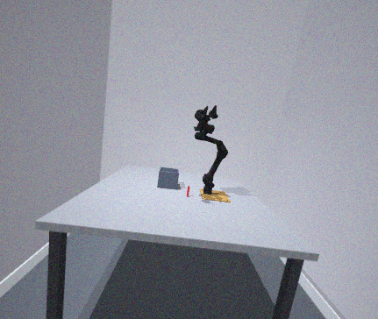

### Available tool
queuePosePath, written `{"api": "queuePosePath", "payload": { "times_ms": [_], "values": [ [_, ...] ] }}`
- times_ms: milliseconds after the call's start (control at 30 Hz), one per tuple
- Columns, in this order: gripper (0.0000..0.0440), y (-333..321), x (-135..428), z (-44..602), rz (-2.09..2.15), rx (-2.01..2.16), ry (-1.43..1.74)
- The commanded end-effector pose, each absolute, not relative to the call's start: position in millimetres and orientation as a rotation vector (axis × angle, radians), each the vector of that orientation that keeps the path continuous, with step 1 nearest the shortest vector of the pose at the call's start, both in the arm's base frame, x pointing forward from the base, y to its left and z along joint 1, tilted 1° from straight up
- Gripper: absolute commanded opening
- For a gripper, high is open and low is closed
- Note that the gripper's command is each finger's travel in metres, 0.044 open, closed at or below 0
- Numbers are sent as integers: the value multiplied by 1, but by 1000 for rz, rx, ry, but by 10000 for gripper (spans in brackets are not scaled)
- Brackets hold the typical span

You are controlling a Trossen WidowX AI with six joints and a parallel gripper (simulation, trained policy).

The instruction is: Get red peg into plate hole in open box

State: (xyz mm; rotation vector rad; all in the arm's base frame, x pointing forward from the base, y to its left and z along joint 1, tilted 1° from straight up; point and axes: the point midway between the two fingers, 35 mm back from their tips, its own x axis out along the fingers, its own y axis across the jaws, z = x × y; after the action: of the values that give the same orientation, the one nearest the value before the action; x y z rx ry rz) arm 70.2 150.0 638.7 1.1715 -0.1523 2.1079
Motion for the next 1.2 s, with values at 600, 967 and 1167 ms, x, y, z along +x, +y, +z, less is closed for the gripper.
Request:
{"api": "queuePosePath", "payload": {
  "times_ms": [600, 967, 1167],
  "values": [
    [427, 153, 199, 617, 1479, 1412, -5],
    [426, 141, 252, 578, 1164, 1418, 77],
    [432, 132, 275, 551, 1011, 1404, 130]
  ]
}}
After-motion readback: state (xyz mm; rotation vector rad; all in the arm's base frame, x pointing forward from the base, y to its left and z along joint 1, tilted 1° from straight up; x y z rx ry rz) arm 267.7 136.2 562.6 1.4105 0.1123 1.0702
